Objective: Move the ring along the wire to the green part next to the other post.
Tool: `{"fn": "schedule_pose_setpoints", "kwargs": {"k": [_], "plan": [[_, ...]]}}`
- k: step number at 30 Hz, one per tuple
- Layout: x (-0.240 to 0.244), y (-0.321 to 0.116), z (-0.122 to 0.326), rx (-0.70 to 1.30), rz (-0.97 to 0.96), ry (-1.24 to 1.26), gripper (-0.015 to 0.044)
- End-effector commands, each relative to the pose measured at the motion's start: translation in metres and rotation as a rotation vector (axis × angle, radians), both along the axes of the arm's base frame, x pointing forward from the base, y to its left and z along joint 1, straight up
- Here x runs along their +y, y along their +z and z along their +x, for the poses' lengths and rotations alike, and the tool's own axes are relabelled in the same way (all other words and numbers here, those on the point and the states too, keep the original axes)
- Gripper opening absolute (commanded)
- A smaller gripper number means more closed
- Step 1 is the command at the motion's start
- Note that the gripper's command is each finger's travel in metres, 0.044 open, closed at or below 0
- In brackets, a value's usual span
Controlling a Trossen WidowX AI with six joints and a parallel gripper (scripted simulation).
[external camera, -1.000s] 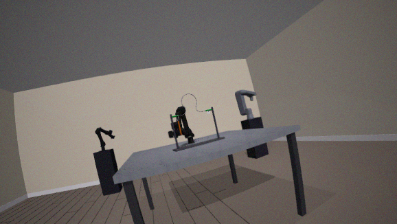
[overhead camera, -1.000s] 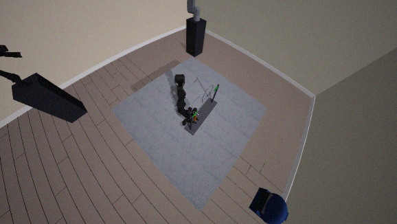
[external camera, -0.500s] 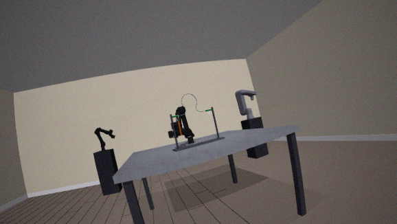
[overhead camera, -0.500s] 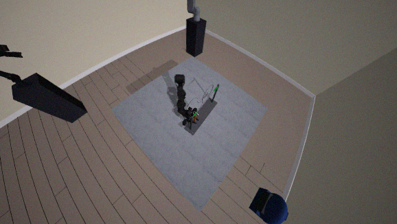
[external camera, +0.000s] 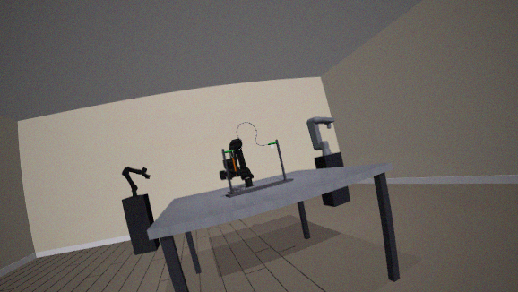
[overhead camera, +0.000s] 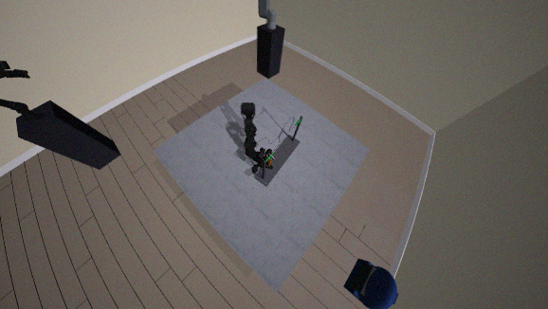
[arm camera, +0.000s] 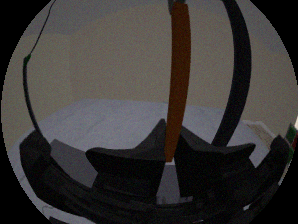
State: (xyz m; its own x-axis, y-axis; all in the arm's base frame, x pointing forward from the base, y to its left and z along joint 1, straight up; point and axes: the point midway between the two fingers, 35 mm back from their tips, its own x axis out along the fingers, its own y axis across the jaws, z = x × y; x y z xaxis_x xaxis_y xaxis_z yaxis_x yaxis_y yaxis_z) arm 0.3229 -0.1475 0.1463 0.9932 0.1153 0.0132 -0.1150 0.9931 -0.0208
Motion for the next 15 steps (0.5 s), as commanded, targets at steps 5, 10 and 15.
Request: {"fn": "schedule_pose_setpoints", "kwargs": {"k": [5,10,15], "plan": [[0.0,0.005,0.0,0.0,0.001,-0.001,-0.015],[0.001,0.014,0.0,0.0,0.004,-0.004,-0.015],[0.001,0.017,0.0,0.0,0.005,-0.005,-0.015]]}}
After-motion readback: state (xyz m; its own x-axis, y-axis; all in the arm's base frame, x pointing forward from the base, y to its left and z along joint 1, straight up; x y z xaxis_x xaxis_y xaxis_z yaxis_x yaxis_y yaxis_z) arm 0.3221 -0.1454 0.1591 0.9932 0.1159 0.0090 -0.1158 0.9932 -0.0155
